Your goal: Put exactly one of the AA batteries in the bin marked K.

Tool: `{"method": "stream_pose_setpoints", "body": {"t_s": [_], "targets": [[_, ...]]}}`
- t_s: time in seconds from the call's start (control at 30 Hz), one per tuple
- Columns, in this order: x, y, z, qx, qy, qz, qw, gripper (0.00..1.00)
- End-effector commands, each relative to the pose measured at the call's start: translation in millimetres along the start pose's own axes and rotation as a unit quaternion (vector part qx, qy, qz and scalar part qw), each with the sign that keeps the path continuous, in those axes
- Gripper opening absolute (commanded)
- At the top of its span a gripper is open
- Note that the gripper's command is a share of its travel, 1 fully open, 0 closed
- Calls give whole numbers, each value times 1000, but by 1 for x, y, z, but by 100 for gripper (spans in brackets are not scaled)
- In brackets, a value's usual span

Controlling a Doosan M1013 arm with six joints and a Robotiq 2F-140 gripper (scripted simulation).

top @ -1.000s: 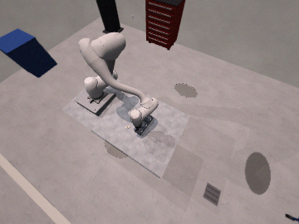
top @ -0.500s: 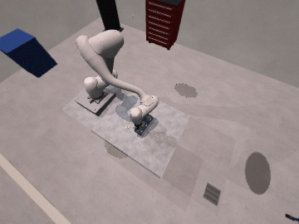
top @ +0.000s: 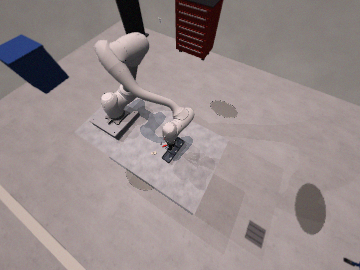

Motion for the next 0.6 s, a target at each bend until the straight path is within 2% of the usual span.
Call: {"method": "stream_pose_setpoints", "body": {"t_s": [0.0, 0.1, 0.57], "targets": [[0, 0, -12, 0, 0, 0, 1000, 5], [0, 0, -16, 0, 0, 0, 1000, 5], [32, 0, -16, 0, 0, 0, 1000, 5]]}}
Point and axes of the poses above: the point where the finger pads meet when closed, its own x axis out along the fingers, its own z axis across the jaws, y = z × x, the point moved 3 cm from there along -x, back along the fingers, and after that the axes turned 1 degree about x, right-handed, at the moved point
